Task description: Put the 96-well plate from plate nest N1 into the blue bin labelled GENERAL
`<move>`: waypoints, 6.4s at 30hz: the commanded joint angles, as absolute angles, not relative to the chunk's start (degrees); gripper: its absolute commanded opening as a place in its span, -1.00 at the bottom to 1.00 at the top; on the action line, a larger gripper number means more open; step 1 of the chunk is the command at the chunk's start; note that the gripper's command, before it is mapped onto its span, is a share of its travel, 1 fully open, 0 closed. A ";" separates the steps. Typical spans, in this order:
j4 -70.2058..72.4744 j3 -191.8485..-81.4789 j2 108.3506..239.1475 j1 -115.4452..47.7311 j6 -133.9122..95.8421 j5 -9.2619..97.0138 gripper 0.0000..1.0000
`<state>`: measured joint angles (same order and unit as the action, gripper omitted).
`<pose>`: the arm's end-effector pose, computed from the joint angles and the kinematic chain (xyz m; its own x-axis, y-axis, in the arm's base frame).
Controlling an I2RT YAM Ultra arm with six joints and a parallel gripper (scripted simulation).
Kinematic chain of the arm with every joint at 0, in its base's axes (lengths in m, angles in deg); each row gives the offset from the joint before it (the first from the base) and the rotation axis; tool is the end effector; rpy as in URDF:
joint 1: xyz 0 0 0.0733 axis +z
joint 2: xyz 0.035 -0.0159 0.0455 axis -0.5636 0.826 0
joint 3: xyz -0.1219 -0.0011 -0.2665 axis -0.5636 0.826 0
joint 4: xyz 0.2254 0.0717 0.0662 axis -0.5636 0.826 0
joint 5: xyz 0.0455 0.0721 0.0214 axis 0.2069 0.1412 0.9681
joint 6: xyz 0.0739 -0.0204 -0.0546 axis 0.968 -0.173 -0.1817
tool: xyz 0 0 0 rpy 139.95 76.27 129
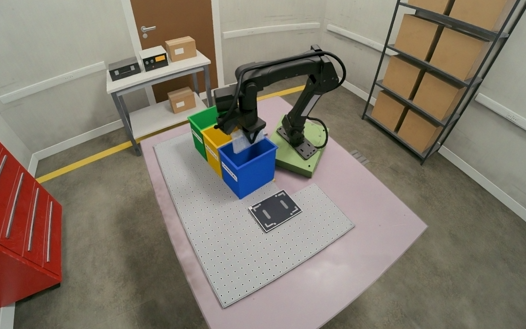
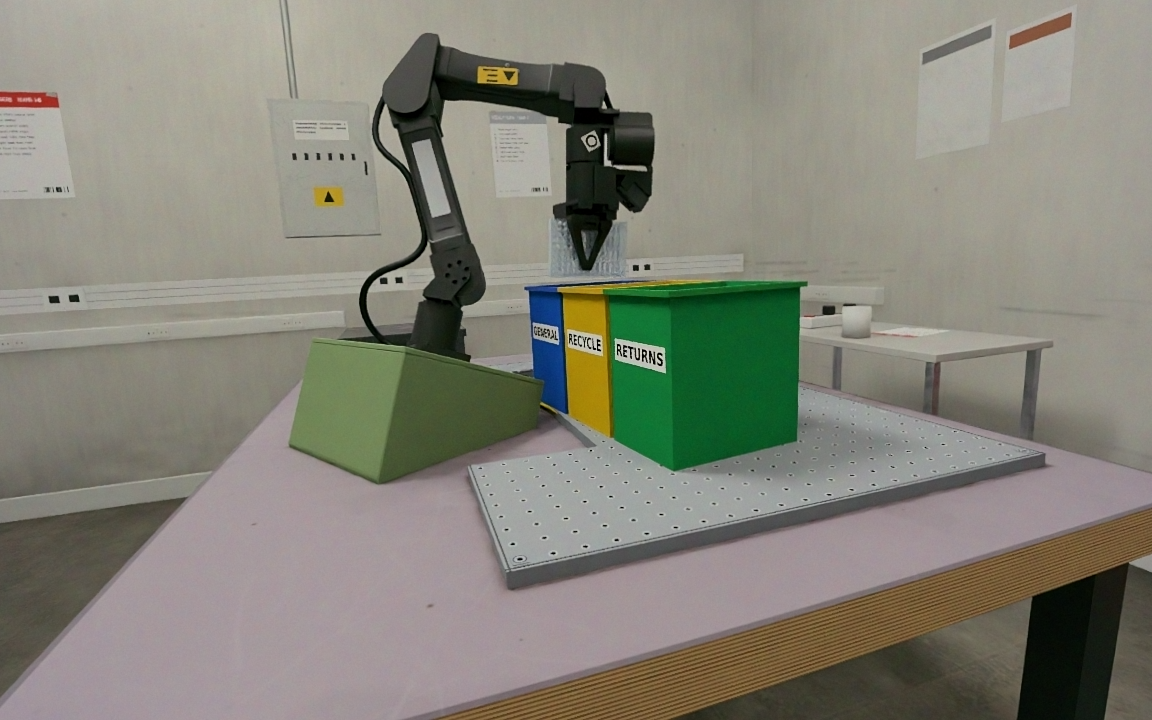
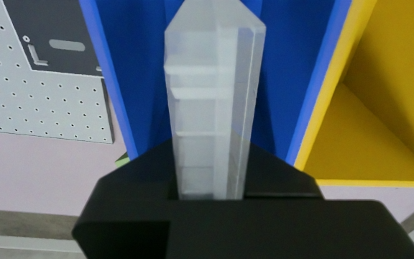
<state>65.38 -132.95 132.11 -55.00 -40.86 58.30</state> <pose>0.1433 -0.0298 0.2924 -0.9628 -0.0206 -0.2695 -0.0664 0.9845 0.1621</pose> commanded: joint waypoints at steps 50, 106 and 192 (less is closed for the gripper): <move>59.67 -132.63 131.94 -53.72 -38.59 57.87 -1.00; 53.95 -126.66 131.84 -51.74 -36.67 57.30 -1.00; 53.01 -126.75 132.84 -51.26 -36.16 57.19 0.99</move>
<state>53.67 -124.10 132.41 -51.21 -36.51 57.34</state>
